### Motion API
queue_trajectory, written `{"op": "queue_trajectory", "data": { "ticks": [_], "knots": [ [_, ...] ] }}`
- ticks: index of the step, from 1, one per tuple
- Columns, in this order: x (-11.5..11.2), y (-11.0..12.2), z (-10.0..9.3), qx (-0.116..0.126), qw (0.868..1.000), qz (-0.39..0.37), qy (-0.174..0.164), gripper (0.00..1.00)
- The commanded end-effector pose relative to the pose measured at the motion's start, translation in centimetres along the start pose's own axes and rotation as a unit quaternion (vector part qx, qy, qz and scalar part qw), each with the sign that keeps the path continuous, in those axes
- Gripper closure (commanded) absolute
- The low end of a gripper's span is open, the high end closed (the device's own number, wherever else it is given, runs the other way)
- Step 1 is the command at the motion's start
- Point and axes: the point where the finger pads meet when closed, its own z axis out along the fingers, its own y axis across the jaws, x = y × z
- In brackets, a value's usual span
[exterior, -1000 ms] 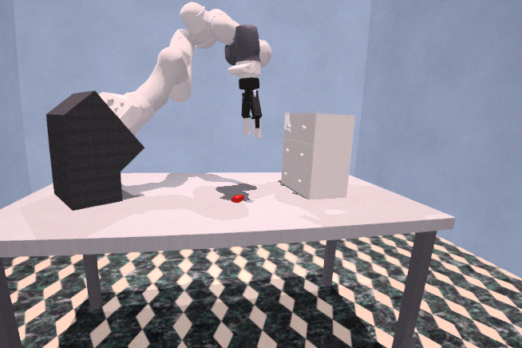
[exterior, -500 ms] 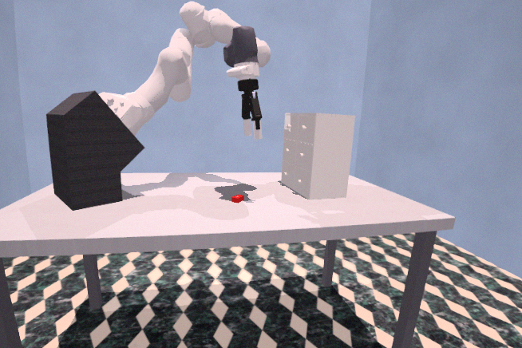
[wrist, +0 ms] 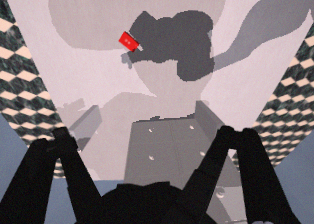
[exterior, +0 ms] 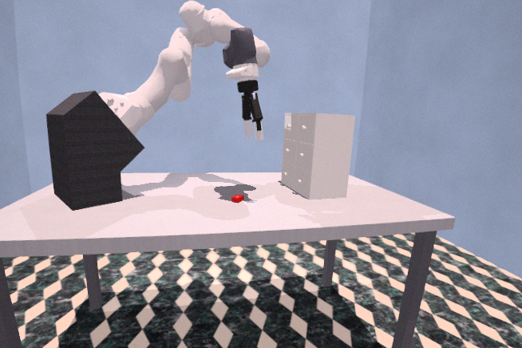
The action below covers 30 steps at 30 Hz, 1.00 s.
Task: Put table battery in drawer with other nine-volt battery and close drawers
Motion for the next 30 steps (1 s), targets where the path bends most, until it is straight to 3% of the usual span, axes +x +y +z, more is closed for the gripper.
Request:
{"op": "queue_trajectory", "data": {
  "ticks": [1,10,11,29,30],
  "knots": [
    [-0.1,-0.2,0.0,0.003,1.000,-0.011,-0.004,0.00],
    [-0.1,-0.2,0.0,0.003,1.000,-0.011,-0.004,0.00],
    [-0.5,-0.2,0.5,0.002,1.000,-0.011,-0.024,0.00],
    [-0.5,-0.2,0.5,0.002,1.000,-0.011,-0.024,0.00],
    [-0.8,-0.2,1.1,0.003,0.999,-0.011,-0.045,0.00]
  ]
}}
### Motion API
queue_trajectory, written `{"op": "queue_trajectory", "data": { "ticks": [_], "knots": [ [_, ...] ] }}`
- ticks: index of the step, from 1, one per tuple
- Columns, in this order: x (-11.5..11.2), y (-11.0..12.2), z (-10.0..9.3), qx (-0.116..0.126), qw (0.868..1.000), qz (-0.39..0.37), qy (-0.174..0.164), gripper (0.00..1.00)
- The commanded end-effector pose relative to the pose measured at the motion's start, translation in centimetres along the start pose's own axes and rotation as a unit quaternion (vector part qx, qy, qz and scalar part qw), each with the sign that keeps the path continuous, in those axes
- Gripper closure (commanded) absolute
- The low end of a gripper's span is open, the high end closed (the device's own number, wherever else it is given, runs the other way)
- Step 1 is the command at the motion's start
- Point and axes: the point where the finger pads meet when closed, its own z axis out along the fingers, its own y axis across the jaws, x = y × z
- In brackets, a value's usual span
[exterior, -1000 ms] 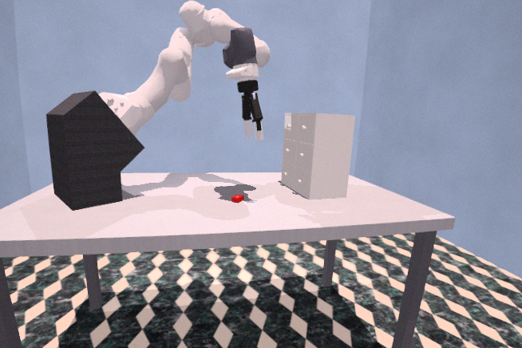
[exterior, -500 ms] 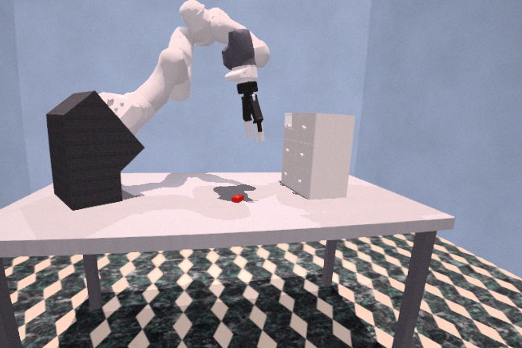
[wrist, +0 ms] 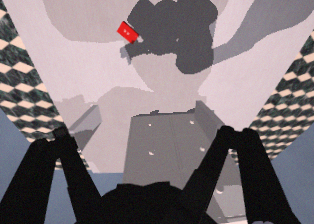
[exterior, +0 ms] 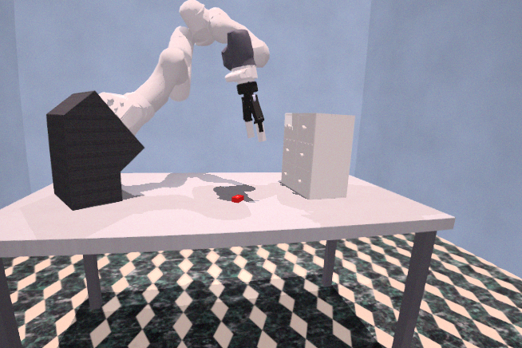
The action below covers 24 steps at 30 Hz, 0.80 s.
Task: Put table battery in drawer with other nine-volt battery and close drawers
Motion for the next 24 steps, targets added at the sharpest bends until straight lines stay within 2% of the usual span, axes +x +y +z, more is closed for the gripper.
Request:
{"op": "queue_trajectory", "data": {
  "ticks": [1,21,22,24],
  "knots": [
    [-0.05,-0.12,0.50,0.002,1.000,-0.007,-0.016,0.00],
    [-0.05,-0.12,0.50,0.002,1.000,-0.007,-0.016,0.00],
    [-0.33,-0.13,1.06,0.002,0.999,-0.006,-0.036,0.00],
    [-0.33,-0.13,1.06,0.002,0.999,-0.006,-0.036,0.00]
  ]
}}
